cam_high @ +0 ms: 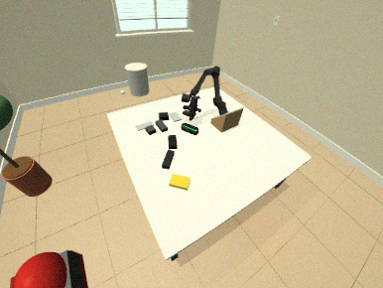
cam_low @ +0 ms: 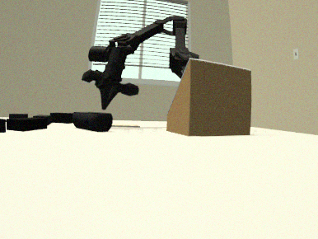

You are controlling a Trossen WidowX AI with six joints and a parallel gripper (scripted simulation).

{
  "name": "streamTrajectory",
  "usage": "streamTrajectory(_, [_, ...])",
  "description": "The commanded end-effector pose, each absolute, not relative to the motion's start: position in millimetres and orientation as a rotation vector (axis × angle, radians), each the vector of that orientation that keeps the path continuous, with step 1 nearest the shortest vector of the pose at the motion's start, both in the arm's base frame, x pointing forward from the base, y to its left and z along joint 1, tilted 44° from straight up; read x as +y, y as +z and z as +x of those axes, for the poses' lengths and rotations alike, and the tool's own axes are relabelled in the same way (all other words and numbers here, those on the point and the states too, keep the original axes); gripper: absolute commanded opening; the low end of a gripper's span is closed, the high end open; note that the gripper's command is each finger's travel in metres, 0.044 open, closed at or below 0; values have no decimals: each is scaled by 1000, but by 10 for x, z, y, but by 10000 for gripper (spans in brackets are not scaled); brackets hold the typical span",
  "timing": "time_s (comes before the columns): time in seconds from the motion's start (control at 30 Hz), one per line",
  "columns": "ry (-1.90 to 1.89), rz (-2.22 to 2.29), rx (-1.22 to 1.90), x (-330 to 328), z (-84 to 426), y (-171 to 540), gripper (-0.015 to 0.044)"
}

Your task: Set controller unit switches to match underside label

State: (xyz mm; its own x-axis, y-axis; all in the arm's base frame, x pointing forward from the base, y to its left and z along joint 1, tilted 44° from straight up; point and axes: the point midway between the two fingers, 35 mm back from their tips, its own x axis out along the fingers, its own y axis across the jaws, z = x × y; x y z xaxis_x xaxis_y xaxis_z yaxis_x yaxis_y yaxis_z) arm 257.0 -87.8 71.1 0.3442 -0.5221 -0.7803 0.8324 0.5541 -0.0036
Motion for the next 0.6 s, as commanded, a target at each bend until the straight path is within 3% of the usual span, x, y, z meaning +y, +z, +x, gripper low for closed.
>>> streamTrajectory(0.0, [-949,431,873,-749,2692,662,0])
streamTrajectory(0.57, [-1229,185,1024,-82,3073,116,0])
